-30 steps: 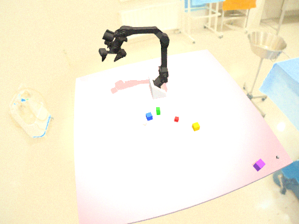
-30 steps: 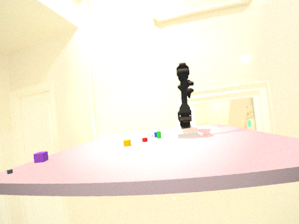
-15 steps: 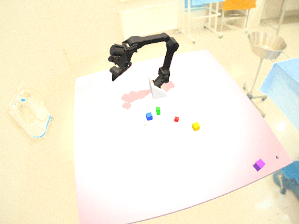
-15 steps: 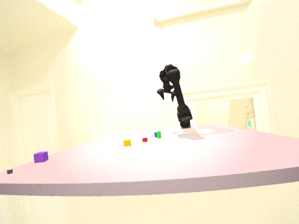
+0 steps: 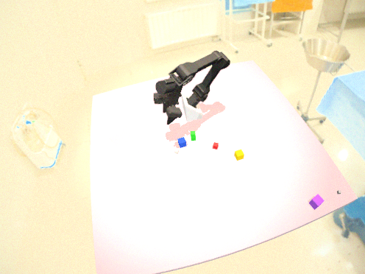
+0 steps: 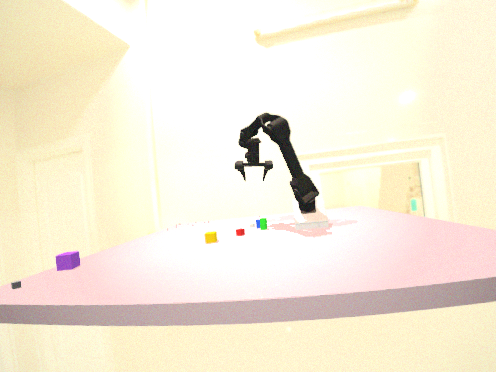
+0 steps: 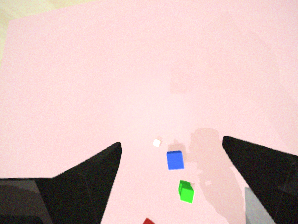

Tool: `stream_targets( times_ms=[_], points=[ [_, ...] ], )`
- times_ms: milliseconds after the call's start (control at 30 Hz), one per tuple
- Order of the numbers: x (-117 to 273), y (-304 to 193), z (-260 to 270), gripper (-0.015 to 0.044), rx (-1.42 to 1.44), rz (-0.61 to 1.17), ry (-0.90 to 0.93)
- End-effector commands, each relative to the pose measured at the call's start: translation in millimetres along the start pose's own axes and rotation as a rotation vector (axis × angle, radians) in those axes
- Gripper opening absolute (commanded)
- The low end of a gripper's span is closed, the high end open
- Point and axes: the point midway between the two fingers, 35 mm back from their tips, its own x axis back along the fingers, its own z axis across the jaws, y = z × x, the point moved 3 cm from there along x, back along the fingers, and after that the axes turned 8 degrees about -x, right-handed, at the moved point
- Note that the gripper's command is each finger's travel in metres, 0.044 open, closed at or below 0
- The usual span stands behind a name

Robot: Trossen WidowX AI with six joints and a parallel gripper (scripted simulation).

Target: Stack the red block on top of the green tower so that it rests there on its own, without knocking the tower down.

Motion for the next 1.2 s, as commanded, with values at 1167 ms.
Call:
stream_targets(
  times_ms=[1167],
  points=[
    [-77, -258, 23, 0.044, 0.96, 0.458, 0.055]
  ],
)
